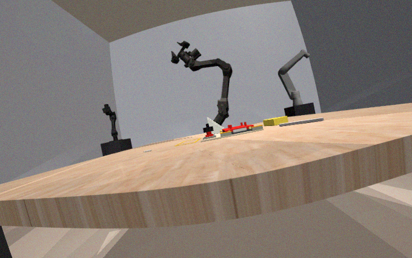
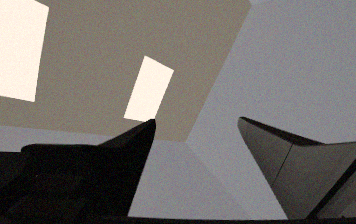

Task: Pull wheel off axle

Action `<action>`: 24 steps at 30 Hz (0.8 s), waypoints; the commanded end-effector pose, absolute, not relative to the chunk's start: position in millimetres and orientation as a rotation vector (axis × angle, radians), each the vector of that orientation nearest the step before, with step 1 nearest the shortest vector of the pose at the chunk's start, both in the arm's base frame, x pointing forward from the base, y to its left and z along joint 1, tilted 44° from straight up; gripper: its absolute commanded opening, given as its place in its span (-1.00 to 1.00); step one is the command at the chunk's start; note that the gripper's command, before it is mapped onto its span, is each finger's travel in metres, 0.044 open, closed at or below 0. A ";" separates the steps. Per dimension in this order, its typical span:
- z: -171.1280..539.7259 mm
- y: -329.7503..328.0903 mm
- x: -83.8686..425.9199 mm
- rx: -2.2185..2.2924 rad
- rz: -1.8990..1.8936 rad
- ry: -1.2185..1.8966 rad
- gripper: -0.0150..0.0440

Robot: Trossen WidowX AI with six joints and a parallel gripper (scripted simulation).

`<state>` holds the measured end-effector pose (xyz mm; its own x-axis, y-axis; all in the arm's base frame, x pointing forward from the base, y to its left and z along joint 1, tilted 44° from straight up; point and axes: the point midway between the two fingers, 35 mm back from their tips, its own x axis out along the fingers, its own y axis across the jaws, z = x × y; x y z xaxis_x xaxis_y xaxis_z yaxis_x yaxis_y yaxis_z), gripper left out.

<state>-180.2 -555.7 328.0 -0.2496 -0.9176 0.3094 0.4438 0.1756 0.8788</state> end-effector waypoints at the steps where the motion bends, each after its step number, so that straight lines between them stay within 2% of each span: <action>1: 327.7 -556.0 -179.6 0.541 -1.409 -1.208 0.78; 4: 322.9 -560.0 -170.9 0.554 -1.419 -1.178 0.53; 24: 248.4 -593.4 -24.7 0.724 -1.428 -0.615 0.53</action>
<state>-54.2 -588.9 265.9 -0.0085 -0.9997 0.0237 0.6111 0.0136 0.7914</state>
